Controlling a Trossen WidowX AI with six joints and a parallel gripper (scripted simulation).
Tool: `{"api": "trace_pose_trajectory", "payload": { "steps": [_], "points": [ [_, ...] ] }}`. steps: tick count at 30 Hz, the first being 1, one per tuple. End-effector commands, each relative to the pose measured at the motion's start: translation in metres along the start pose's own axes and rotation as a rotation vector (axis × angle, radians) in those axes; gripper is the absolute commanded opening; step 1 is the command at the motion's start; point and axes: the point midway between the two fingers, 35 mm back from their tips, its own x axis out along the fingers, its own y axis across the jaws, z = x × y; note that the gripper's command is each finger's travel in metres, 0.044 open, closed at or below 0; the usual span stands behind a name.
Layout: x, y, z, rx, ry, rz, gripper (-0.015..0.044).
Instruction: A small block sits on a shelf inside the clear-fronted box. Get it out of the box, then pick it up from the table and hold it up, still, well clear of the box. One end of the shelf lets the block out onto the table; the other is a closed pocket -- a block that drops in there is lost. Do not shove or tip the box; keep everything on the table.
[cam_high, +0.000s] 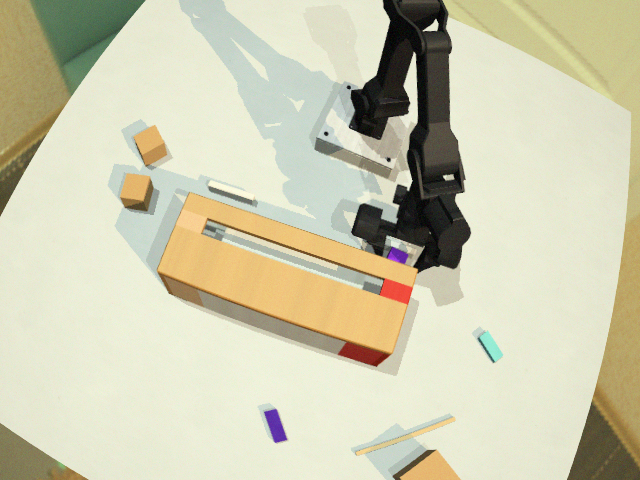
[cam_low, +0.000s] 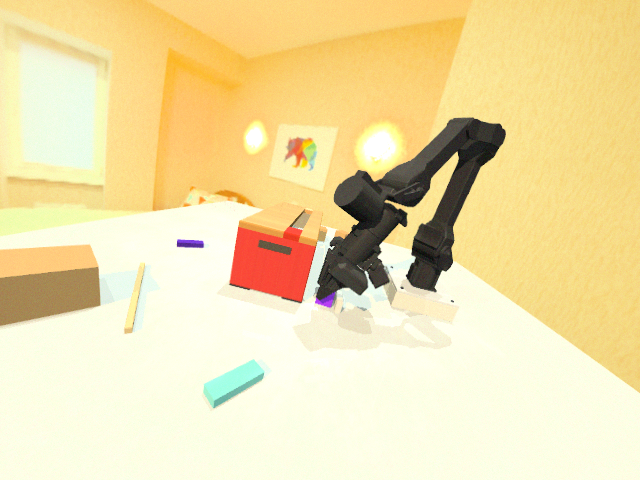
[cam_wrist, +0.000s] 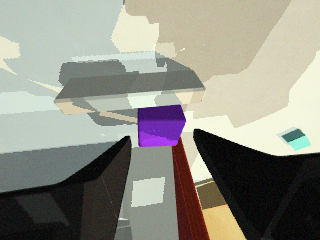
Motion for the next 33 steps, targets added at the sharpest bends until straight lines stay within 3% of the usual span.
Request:
{"api": "trace_pose_trajectory", "payload": {
  "steps": [1,6,13,16,19,27,33],
  "points": [
    [0.007,0.002,0.005,0.003,-0.006,0.007,0.0285],
    [0.011,0.002,0.008,0.003,-0.007,0.007,0.0285],
    [0.011,0.002,0.008,0.003,-0.007,0.007,0.0101],
    [0.011,0.002,0.008,0.003,-0.007,0.007,0.0081],
    [0.003,0.001,0.003,0.002,-0.006,0.007,0.0003],
    [-0.042,0.001,-0.017,-0.001,-0.004,0.005,0.0000],
    [-0.054,0.001,-0.023,-0.035,-0.003,-0.015,0.0000]
  ]
}}
